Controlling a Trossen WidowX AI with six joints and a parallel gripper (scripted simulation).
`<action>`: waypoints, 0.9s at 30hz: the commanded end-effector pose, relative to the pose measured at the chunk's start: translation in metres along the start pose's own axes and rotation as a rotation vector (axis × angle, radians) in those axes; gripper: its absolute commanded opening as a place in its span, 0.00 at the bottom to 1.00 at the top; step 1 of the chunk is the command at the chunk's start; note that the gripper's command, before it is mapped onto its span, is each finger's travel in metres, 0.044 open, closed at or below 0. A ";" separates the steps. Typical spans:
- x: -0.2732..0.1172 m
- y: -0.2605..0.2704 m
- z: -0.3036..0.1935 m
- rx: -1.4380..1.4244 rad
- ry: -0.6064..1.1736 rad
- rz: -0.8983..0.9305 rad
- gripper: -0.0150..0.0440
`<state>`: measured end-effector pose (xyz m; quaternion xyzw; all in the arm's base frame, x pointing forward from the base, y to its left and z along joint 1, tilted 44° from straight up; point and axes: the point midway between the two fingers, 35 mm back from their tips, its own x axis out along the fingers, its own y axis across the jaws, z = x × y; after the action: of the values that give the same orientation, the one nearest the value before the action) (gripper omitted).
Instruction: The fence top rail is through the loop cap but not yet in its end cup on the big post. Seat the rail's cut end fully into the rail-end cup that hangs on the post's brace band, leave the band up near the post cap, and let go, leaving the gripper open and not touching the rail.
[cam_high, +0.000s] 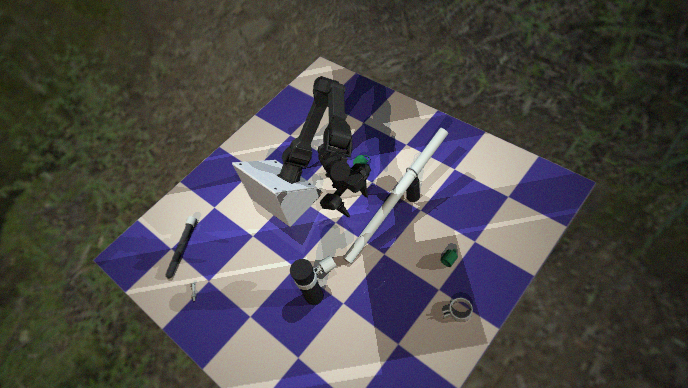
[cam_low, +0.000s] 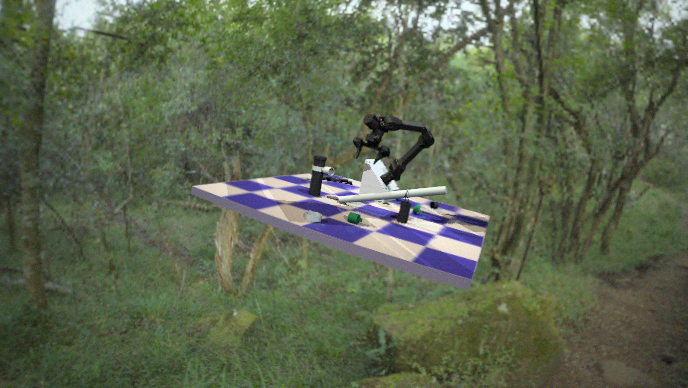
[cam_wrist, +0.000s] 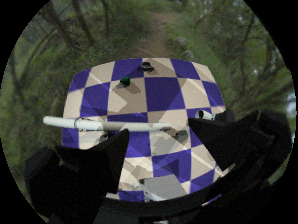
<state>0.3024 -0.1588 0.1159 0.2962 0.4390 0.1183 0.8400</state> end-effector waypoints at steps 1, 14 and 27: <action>-0.005 -0.008 0.002 0.123 -0.030 0.048 1.00; 0.002 -0.048 -0.001 -0.228 -0.027 0.000 1.00; 0.021 -0.154 -0.030 -1.192 0.057 -0.085 1.00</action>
<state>0.2957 -0.2241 0.0500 -0.0015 0.3784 0.2358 0.8951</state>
